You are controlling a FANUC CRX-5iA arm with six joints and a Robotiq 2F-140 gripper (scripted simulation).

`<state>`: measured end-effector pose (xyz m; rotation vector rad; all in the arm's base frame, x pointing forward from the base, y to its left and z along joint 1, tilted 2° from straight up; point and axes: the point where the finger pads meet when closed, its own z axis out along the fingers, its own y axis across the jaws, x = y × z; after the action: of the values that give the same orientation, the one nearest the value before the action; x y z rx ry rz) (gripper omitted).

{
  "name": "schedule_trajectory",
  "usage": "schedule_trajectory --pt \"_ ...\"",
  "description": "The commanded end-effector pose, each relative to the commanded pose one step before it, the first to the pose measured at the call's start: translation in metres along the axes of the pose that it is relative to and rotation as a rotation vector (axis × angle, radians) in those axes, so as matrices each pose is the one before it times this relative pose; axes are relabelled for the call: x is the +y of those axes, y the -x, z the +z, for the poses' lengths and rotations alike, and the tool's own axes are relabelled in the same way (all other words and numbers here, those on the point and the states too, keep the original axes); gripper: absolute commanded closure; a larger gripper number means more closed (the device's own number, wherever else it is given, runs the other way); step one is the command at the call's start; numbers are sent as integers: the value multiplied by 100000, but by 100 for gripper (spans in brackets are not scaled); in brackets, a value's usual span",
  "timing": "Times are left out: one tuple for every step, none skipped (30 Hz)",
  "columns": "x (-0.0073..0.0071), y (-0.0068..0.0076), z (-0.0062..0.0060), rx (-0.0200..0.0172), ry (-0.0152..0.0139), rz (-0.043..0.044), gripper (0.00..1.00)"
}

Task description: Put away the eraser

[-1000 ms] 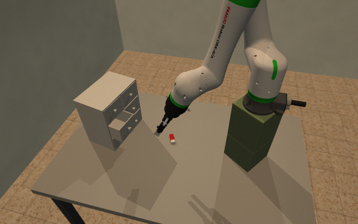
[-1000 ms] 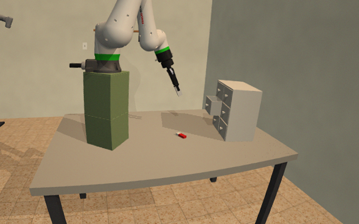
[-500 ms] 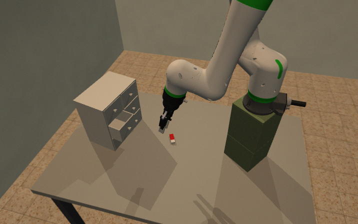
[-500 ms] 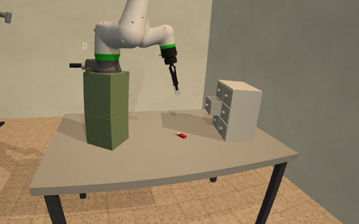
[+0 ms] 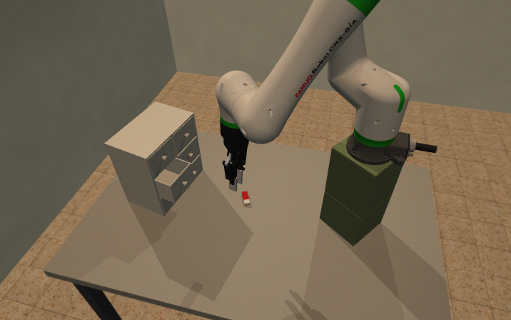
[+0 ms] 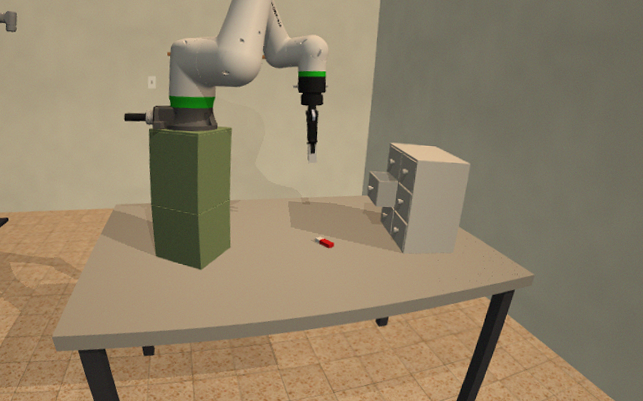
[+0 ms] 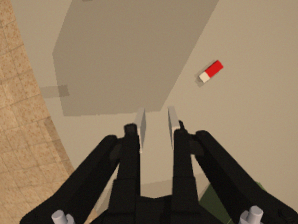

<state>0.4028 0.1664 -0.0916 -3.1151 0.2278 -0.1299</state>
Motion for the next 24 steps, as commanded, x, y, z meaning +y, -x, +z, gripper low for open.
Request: schedule_trajectory --pt "-133 495 -385 -4884 -622 144 80" --pt "0 0 0 0 0 0 80" --pt "-7 61 -60 -701 -20 -11 80" --pt "-8 47 -45 -523 -26 -14 80" --pt "-8 34 -31 -363 -23 -12 80" --pt "-5 21 -20 -227 -17 -9 80" --pt "-3 11 -10 -120 -10 -5 80" --pt "-1 4 -4 -46 -4 -2 80" --pt "0 1 -1 -7 -1 0 80" --pt "0 0 0 0 0 0 80" --pt "0 0 0 0 0 0 80" --pt "0 0 0 0 0 0 80" --pt "0 0 0 0 0 0 80" --pt "0 0 0 0 0 0 80" --pt "0 0 0 0 0 0 80" --pt "0 0 0 0 0 0 80" --pt "0 0 0 0 0 0 80" --pt "0 0 0 0 0 0 80" --pt "0 0 0 0 0 0 80" --pt "0 0 0 0 0 0 80" --pt "0 0 0 0 0 0 0" --pt "0 0 0 0 0 0 0" --pt "0 0 0 0 0 0 0" --pt "0 0 0 0 0 0 0"
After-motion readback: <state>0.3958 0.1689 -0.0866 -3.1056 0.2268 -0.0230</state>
